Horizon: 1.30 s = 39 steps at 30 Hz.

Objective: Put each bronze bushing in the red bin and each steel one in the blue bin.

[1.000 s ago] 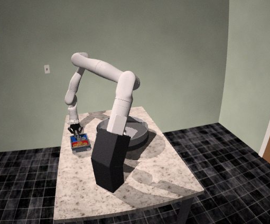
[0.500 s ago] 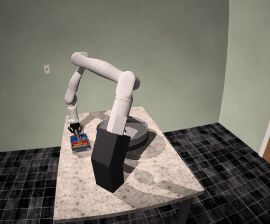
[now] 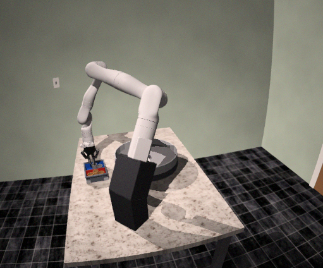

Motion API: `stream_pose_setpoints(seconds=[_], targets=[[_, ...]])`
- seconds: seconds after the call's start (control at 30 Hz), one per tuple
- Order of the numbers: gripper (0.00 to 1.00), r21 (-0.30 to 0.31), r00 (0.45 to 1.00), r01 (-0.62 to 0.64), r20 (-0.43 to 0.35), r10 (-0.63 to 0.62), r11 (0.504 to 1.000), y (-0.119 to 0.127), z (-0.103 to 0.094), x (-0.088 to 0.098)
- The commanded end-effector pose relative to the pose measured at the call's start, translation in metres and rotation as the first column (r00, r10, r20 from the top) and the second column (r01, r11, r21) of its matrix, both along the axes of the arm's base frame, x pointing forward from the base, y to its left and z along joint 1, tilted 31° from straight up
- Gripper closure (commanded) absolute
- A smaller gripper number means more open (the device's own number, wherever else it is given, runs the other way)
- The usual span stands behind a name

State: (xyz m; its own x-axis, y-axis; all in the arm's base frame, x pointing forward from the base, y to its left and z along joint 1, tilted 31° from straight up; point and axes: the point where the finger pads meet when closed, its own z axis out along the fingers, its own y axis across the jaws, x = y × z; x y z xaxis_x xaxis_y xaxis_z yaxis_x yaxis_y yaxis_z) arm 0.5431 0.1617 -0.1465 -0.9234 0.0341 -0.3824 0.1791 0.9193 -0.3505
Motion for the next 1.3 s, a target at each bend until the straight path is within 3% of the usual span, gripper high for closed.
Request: stream_pose_setpoints(seconds=[0.0, 0.5, 0.67, 0.77, 0.9, 1.0, 1.03, 1.27], targets=[[0.81, 0.002, 1.000, -0.001, 0.002, 0.001, 1.000, 0.002, 0.002, 0.000], [0.81, 0.002, 1.000, -0.001, 0.002, 0.001, 1.000, 0.003, 0.004, -0.001], [0.81, 0.002, 1.000, -0.001, 0.002, 0.001, 1.000, 0.025, 0.052, -0.020], [0.81, 0.002, 1.000, -0.001, 0.002, 0.001, 1.000, 0.025, 0.052, -0.020], [0.81, 0.002, 1.000, -0.001, 0.001, 0.001, 1.000, 0.042, 0.090, -0.035], [0.81, 0.002, 1.000, -0.001, 0.002, 0.001, 1.000, 0.042, 0.090, -0.035], [0.81, 0.002, 1.000, -0.001, 0.002, 0.001, 1.000, 0.047, 0.100, -0.039], [0.81, 0.002, 1.000, -0.001, 0.002, 0.001, 1.000, 0.047, 0.100, -0.039]])
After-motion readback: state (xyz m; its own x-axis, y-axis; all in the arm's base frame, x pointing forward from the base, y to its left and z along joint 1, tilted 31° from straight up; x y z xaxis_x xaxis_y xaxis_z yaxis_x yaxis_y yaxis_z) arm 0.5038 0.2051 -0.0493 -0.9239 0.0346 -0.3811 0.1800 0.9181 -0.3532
